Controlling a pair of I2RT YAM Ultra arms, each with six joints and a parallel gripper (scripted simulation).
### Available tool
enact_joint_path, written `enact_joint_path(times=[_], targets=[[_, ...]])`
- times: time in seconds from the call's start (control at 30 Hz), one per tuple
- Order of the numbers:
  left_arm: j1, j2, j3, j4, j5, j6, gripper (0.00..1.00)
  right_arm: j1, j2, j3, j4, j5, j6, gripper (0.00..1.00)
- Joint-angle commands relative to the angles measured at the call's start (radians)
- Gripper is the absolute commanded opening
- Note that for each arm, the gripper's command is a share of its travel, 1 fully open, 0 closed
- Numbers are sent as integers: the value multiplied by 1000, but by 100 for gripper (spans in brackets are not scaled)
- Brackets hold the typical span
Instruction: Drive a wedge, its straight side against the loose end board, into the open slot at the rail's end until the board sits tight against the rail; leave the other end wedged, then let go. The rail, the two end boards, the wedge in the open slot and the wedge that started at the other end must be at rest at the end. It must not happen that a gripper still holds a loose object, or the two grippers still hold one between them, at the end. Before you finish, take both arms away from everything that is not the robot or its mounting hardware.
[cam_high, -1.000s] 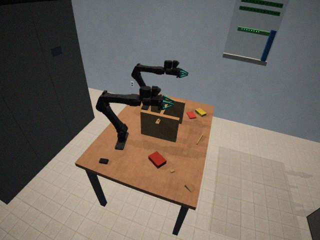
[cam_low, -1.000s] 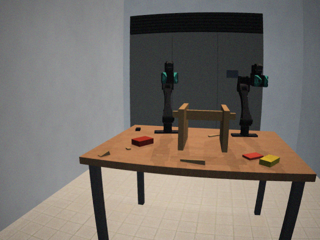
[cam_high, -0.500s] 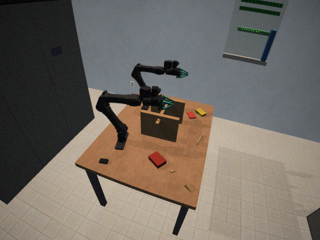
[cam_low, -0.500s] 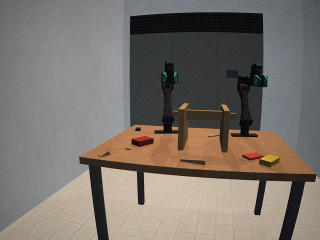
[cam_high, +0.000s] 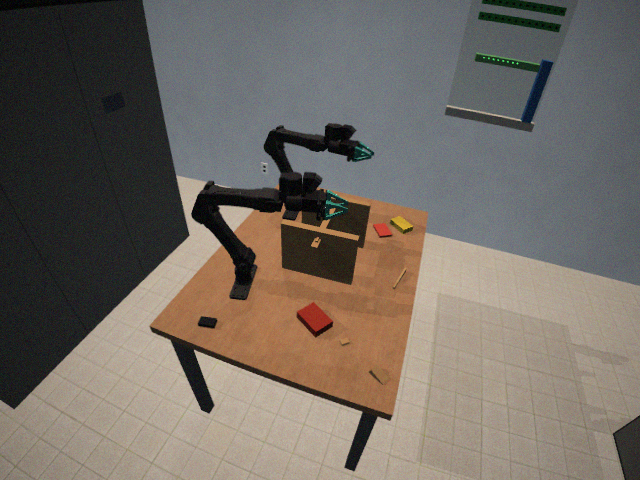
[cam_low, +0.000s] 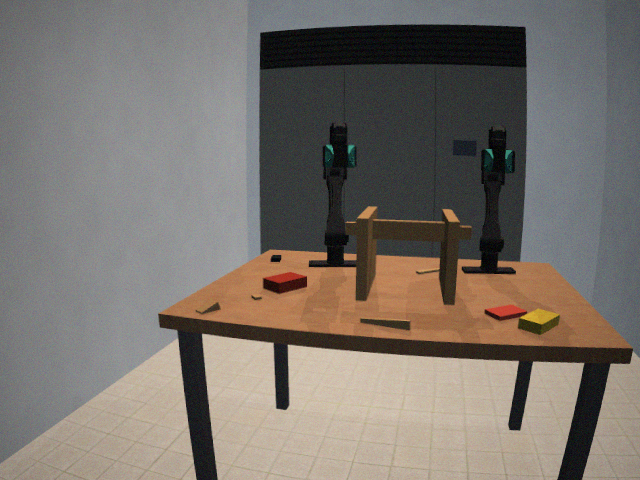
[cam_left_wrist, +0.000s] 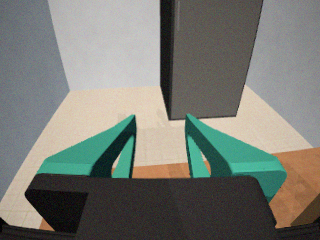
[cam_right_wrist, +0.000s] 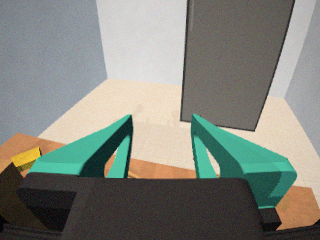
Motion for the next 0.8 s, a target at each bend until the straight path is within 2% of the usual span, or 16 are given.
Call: enact_joint_path(times=[0.0, 0.07, 0.57, 0.77], targets=[[-59, 2, 39, 20, 5, -5, 37, 2, -6, 38, 9, 6, -4, 45], [-59, 2, 39, 20, 5, -5, 37, 2, -6, 38, 9, 6, -4, 45], [-349, 1, 39, 20, 5, -4, 37, 2, -6, 38, 8, 6, -4, 45], [-426, 5, 39, 20, -2, -4, 37, 2, -6, 38, 8, 6, -4, 45]])
